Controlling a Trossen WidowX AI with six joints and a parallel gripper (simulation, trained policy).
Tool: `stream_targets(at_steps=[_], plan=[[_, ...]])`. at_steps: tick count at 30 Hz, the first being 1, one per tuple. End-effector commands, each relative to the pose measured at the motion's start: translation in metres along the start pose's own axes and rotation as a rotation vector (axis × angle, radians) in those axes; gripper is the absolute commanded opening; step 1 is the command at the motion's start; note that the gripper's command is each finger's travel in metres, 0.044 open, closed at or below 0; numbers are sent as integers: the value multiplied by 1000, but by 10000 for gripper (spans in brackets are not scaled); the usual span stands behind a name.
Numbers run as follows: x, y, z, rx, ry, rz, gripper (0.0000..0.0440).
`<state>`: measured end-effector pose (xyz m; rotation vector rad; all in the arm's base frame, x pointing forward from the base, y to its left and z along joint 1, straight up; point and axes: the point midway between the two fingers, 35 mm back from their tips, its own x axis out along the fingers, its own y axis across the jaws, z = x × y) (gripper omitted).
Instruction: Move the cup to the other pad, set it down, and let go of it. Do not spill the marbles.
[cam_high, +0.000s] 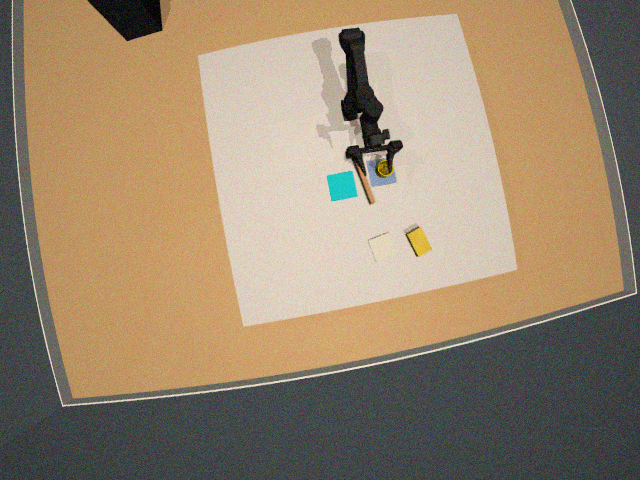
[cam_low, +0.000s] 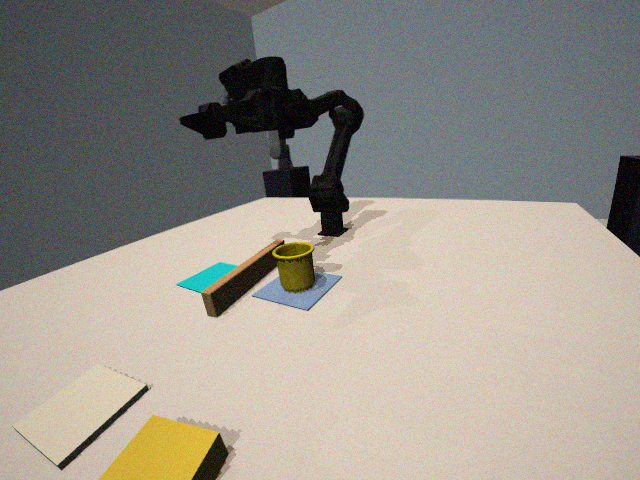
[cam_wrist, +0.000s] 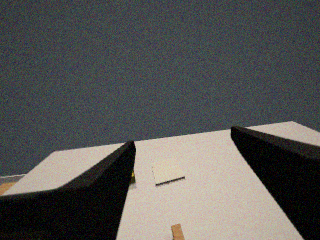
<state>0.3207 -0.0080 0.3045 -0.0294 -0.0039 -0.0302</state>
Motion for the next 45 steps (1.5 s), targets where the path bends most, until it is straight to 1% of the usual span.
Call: stream_targets(at_steps=[1, 12, 14, 15, 17, 22, 24, 45], plan=[[0, 1, 1, 0, 0, 3, 374], [-1, 8, 5, 20, 46, 30, 86], [-1, 9, 4, 30, 64, 32, 43], [0, 10, 4, 36, 75, 34, 42], [0, 12, 4, 50, 91, 41, 57], [3, 18, 6, 92, 130, 59, 133], [4, 21, 7, 109, 146, 67, 147], [11, 49, 7, 317, 378, 104, 121]])
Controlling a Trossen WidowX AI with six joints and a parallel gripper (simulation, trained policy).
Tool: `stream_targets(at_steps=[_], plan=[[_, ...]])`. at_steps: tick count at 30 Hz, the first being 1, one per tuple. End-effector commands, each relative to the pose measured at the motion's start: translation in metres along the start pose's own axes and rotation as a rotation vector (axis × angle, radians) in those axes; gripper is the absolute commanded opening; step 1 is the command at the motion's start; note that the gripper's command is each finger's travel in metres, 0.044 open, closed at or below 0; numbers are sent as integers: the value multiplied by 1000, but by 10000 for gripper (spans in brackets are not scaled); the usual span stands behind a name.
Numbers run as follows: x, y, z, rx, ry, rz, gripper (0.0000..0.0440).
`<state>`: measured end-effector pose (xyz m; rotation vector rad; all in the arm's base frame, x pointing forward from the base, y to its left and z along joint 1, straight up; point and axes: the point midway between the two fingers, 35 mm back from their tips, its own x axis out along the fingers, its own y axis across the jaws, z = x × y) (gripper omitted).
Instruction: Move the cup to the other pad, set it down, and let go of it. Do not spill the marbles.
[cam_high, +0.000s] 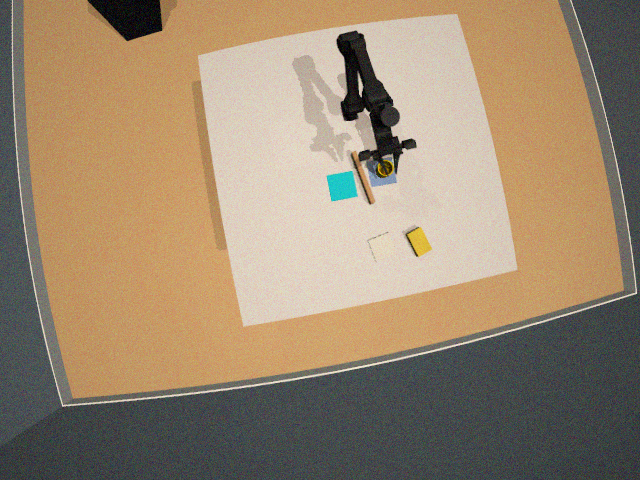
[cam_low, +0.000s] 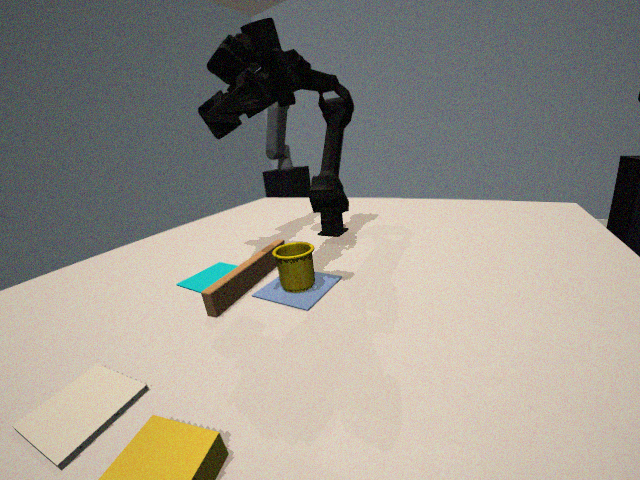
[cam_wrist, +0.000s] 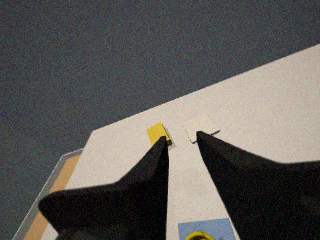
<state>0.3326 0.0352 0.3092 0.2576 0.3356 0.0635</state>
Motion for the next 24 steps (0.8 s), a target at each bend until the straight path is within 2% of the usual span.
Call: stream_targets(at_steps=[1, 24], plan=[[1, 7, 0, 47, 46, 8, 120], [9, 34, -18, 332, 340, -52, 140]])
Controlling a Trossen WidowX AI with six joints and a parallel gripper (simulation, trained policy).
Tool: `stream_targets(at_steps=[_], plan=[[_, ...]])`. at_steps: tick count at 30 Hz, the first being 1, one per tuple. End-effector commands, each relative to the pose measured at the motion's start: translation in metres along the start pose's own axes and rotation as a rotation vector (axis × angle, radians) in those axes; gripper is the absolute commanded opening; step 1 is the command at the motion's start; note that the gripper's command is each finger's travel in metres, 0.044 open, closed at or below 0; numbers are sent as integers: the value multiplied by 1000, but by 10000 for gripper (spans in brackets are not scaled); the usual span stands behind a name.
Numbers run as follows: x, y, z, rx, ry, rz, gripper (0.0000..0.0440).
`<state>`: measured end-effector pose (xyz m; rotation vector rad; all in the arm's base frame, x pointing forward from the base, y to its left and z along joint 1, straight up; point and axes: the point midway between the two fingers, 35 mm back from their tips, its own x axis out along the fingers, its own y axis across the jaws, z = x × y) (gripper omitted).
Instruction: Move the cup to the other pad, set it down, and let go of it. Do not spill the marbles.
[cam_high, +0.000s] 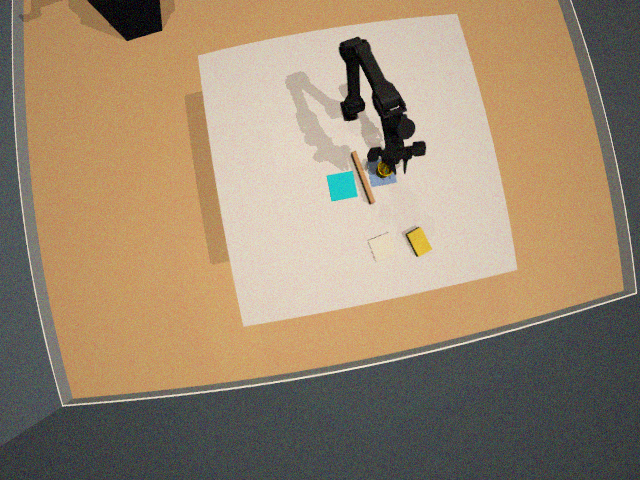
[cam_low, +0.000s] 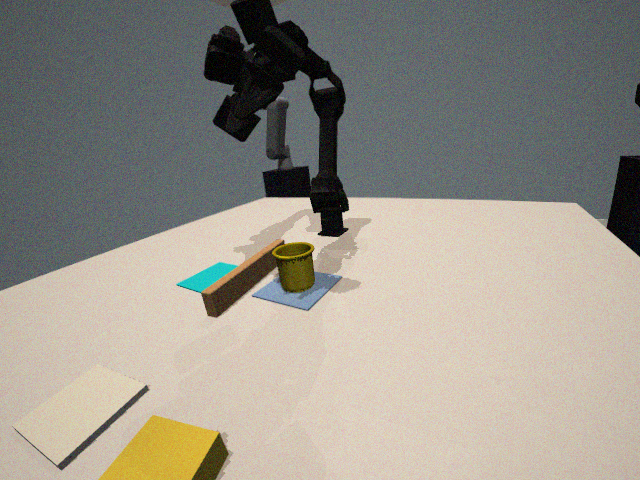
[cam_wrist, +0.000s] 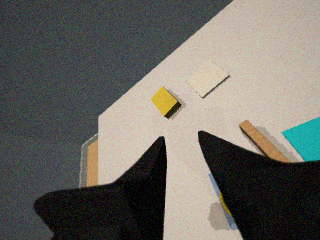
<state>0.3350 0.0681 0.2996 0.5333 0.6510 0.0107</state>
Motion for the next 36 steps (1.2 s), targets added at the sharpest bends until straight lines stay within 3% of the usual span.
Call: stream_targets(at_steps=[1, 18, 36], plan=[[1, 5, -5, 53, 52, -15, 140], [9, 10, -30, 252, 253, -157, 144], [18, -8, -62, 362, 426, -397, 142]])
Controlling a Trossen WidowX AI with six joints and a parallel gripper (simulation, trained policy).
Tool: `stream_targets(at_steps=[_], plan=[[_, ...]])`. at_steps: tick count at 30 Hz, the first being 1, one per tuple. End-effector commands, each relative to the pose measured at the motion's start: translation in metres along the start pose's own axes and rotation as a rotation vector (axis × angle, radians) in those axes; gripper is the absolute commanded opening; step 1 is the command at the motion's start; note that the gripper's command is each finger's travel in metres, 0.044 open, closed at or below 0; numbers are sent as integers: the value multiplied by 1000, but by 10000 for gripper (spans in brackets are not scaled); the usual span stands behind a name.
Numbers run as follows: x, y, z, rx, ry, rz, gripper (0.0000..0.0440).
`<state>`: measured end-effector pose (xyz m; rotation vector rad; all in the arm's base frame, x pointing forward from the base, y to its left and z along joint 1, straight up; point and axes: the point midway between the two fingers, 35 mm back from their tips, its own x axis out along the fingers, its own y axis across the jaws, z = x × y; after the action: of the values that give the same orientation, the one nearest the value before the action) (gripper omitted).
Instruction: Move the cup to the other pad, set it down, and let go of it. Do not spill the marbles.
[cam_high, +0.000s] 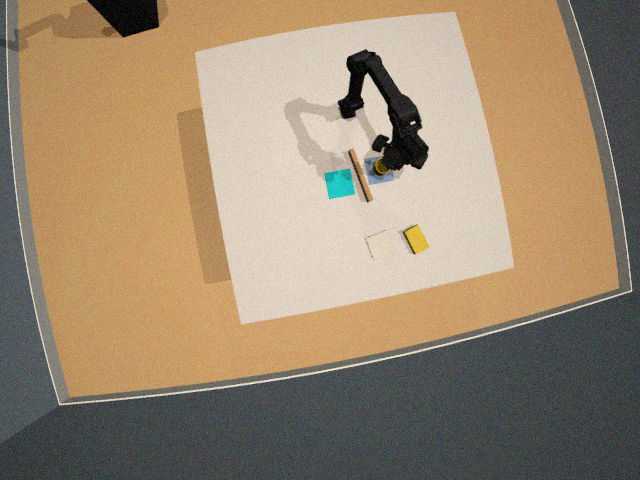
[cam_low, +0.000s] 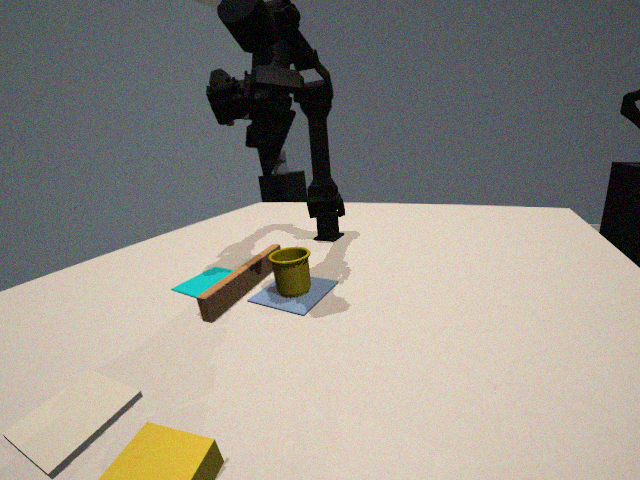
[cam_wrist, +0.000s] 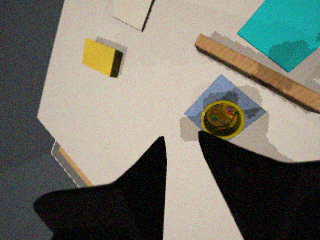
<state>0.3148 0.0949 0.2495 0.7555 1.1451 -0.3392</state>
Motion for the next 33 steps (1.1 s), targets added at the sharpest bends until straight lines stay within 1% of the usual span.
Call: stream_targets(at_steps=[1, 10, 21, 33], plan=[[6, -6, -3, 22, 26, -61, 143], [23, -25, -10, 53, 88, -201, 157], [41, -47, -19, 90, 148, -362, 162], [68, -67, -27, 136, 165, -478, 171]])
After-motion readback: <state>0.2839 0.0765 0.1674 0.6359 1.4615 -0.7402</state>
